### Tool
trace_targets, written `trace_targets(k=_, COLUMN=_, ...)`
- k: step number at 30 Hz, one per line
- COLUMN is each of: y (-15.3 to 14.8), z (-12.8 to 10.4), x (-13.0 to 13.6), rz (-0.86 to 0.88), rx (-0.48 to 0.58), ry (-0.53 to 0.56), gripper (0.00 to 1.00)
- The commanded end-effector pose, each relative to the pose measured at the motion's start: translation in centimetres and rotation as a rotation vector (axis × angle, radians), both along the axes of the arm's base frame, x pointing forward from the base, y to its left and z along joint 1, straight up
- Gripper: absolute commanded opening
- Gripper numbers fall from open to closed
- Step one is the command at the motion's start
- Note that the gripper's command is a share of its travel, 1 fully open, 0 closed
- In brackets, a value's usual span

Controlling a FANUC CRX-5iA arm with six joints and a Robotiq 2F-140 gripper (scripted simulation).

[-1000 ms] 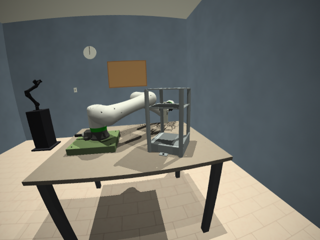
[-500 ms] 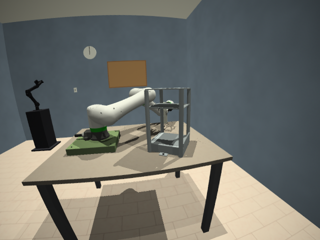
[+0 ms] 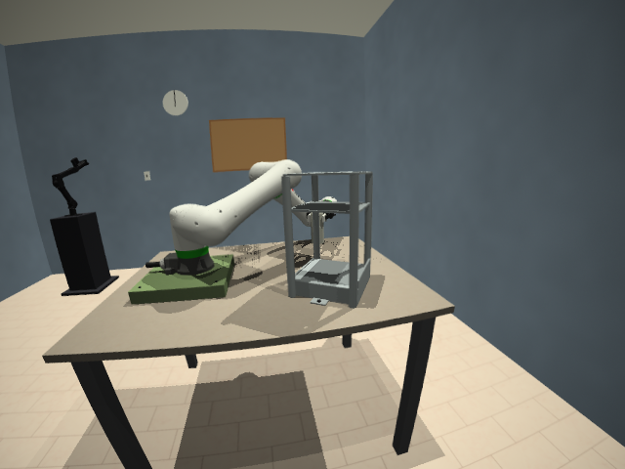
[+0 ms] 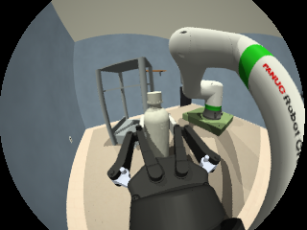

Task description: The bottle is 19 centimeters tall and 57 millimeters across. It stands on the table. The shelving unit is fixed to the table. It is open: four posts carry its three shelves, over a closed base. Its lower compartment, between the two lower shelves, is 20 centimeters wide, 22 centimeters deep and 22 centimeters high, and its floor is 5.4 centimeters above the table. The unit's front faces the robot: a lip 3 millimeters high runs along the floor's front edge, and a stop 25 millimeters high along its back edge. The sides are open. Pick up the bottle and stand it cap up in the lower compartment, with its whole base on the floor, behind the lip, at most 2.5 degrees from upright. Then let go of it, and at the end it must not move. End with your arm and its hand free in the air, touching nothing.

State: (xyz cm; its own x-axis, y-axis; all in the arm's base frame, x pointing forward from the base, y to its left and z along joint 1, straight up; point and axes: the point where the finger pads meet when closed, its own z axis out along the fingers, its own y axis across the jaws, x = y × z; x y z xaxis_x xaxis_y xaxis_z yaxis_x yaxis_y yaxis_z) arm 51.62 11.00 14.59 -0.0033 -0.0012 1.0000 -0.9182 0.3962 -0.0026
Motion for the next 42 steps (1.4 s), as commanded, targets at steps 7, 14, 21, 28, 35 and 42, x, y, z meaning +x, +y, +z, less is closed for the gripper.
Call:
trace_targets(k=7, y=-2.4, z=0.0, x=-1.6, rz=0.002, rx=0.0, ry=-0.001, gripper=0.0)
trace_targets(k=14, y=-3.2, z=0.0, x=-2.1, rz=0.002, rx=0.0, ry=-0.001, gripper=0.0)
trace_targets(k=21, y=-3.7, z=0.0, x=-2.4, rz=0.002, rx=0.0, ry=-0.001, gripper=0.0)
trace_targets(k=28, y=-3.8, z=0.0, x=-2.5, rz=0.002, rx=0.0, ry=-0.001, gripper=0.0)
trace_targets(k=35, y=-3.8, z=0.0, x=-2.4, rz=0.002, rx=0.0, ry=-0.001, gripper=0.0)
trace_targets(k=42, y=-4.1, z=0.0, x=-2.0, rz=0.002, rx=0.0, ry=-0.001, gripper=0.0)
